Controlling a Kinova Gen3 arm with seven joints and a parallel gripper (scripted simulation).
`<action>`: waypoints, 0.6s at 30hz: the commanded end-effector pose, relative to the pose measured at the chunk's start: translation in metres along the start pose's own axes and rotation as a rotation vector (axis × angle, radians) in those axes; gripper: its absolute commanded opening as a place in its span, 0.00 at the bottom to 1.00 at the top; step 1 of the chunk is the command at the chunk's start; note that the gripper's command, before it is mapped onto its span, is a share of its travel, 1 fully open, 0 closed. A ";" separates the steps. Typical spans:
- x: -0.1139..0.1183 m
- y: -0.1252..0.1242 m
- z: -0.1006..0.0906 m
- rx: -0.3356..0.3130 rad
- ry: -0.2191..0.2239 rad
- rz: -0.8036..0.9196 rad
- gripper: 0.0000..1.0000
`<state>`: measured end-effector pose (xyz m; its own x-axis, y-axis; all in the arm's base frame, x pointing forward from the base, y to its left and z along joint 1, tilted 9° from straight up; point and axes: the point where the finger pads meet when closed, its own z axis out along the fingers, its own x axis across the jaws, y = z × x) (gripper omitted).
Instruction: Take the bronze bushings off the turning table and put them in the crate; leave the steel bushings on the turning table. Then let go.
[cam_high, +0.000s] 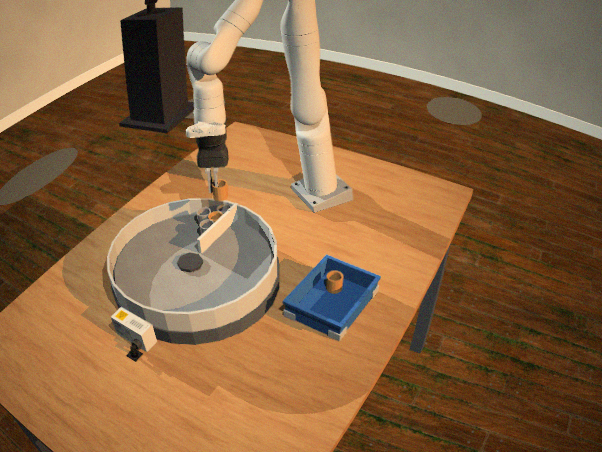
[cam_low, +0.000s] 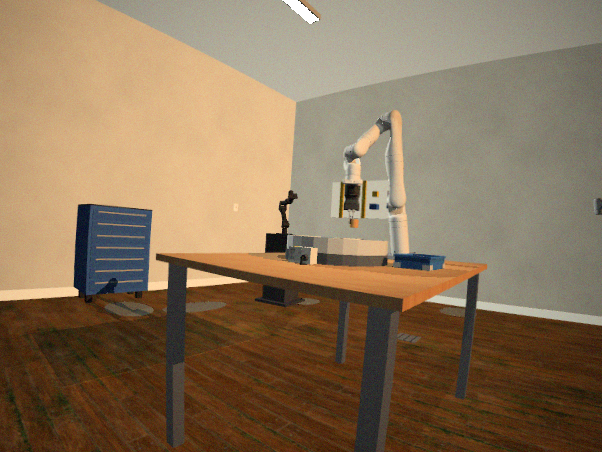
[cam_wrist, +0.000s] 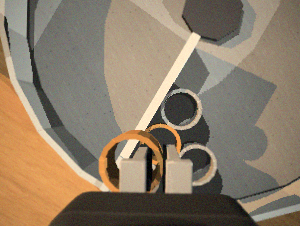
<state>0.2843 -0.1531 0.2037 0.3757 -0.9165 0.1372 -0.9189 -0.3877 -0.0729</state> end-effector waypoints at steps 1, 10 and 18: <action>0.000 0.000 -0.001 0.000 0.002 -0.001 0.00; -0.037 -0.042 0.000 0.000 0.002 -0.001 0.00; -0.037 -0.042 0.000 0.000 0.002 -0.001 0.00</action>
<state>0.3084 -0.1030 0.2018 0.3759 -0.9162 0.1387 -0.9188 -0.3879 -0.0727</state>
